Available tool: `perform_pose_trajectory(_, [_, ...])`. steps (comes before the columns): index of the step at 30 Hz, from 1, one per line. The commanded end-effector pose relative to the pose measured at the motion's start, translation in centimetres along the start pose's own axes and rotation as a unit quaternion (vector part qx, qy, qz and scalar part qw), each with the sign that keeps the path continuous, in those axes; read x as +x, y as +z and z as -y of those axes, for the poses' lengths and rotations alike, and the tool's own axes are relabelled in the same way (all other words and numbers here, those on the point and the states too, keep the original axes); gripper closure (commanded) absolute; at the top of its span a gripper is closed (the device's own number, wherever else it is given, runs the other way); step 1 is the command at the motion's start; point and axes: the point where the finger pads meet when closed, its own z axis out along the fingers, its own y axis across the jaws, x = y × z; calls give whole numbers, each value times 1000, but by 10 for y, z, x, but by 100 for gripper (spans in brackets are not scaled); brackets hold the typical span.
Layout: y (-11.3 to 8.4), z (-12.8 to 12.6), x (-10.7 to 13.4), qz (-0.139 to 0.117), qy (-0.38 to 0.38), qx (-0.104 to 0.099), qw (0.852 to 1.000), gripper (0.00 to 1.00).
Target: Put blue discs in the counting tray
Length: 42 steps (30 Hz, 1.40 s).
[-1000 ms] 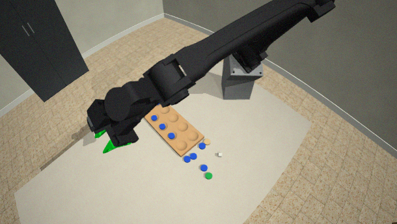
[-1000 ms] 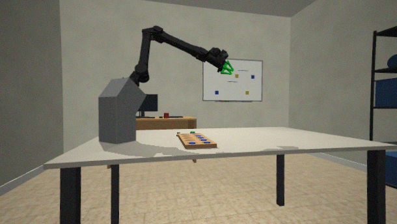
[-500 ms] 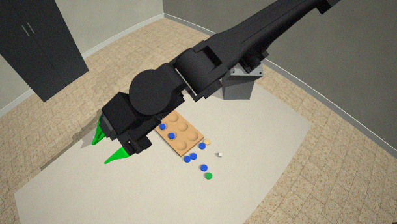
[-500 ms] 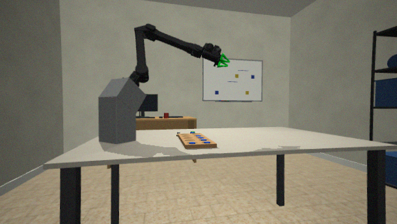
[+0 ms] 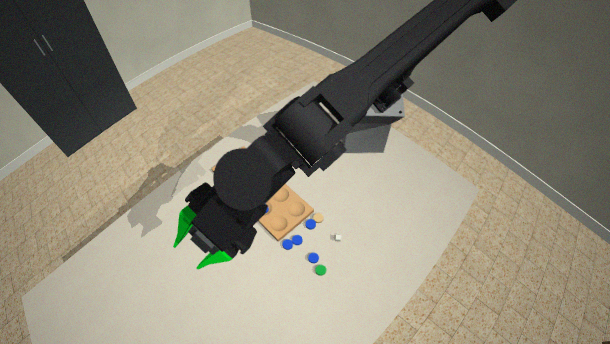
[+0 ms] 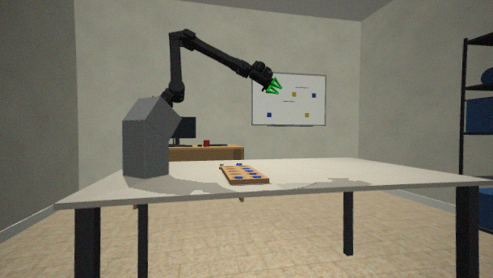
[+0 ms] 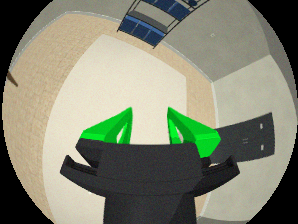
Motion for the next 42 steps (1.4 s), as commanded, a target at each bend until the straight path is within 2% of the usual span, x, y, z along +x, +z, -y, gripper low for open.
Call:
perform_pose_trajectory(1, [11,-7,-5,-4,-22,-5,1000,54])
perform_pose_trajectory(2, [11,-6,-12,6,-22,-4,1000,54])
perform_pose_trajectory(4, [11,-2,-13,8,-22,-1,1000,54])
perform_pose_trajectory(6, [2,-2,-23,19,-22,1,1000,54])
perform_pose_trajectory(10, [3,-2,-23,19,-22,1,1000,54])
perform_pose_trajectory(11, [22,-35,47,-53,-61,-46,996,54])
perform_pose_trajectory(16, [22,-34,47,-53,-61,-43,996,54])
perform_pose_trajectory(17, [23,-33,39,-45,-61,-42,996,54])
perform_pose_trajectory(18, [29,-59,81,-85,-99,-82,988,54])
perform_pose_trajectory(22, [30,-58,81,-85,-99,-80,988,54])
perform_pose_trajectory(24, [32,-56,62,-66,-100,-75,990,54])
perform_pose_trajectory(28, [27,-51,52,-54,-100,-70,991,54])
perform_pose_trajectory(36, [27,-51,52,-55,-97,-70,991,54])
perform_pose_trajectory(37, [33,-82,114,-113,-134,-119,977,54])
perform_pose_trajectory(42, [33,-81,114,-113,-135,-117,977,54])
